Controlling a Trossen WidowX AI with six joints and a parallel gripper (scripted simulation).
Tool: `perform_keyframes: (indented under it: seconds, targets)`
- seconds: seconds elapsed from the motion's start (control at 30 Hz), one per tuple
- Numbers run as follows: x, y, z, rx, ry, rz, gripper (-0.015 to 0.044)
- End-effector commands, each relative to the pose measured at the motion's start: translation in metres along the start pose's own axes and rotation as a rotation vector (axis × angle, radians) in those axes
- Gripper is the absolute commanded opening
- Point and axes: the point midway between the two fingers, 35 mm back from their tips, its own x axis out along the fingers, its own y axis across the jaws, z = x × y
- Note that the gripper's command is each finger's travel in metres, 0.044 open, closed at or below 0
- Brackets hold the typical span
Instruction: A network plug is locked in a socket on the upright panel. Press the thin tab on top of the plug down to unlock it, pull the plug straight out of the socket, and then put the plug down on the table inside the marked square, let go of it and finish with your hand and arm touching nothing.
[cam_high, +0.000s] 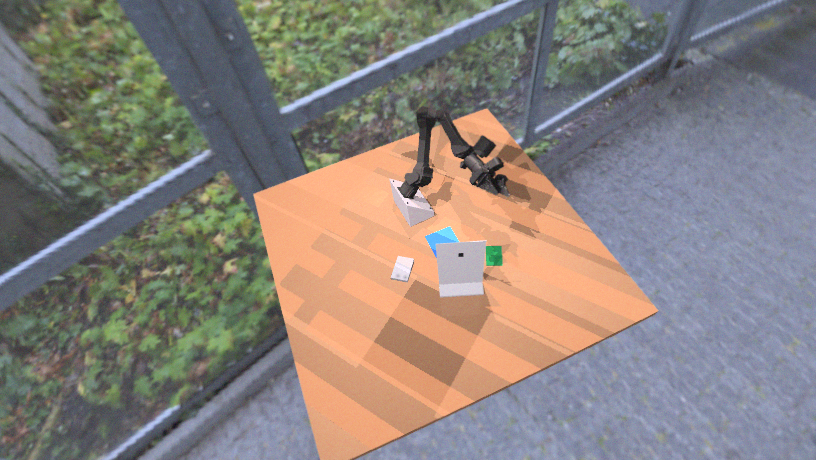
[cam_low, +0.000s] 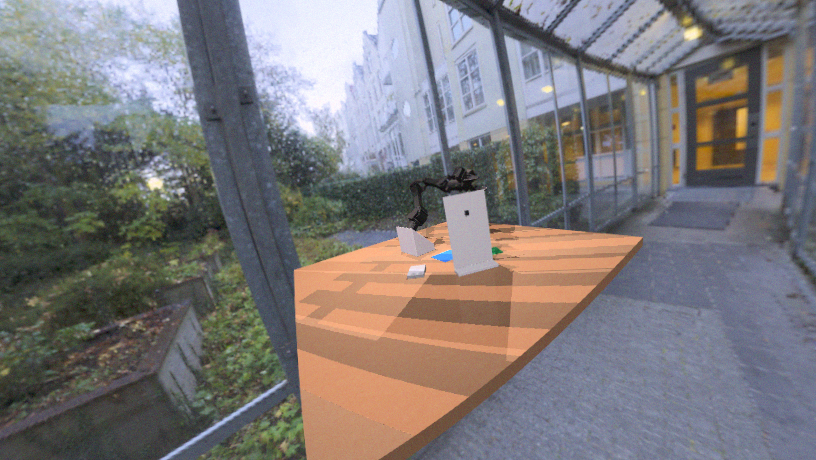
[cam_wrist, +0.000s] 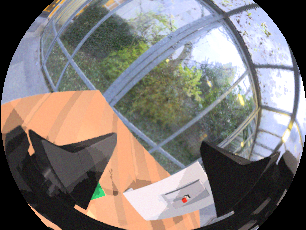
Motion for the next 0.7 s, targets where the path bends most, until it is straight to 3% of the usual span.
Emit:
perform_keyframes:
  seconds: [0.0, 0.27, 0.67]
  targets:
    - [0.000, 0.000, -0.001, 0.006, 0.000, -0.001, 0.0374]
    - [0.002, -0.006, -0.023, 0.259, 0.017, -0.031, 0.0164]
    - [0.002, -0.015, -0.056, 0.673, 0.020, -0.080, 0.0156]
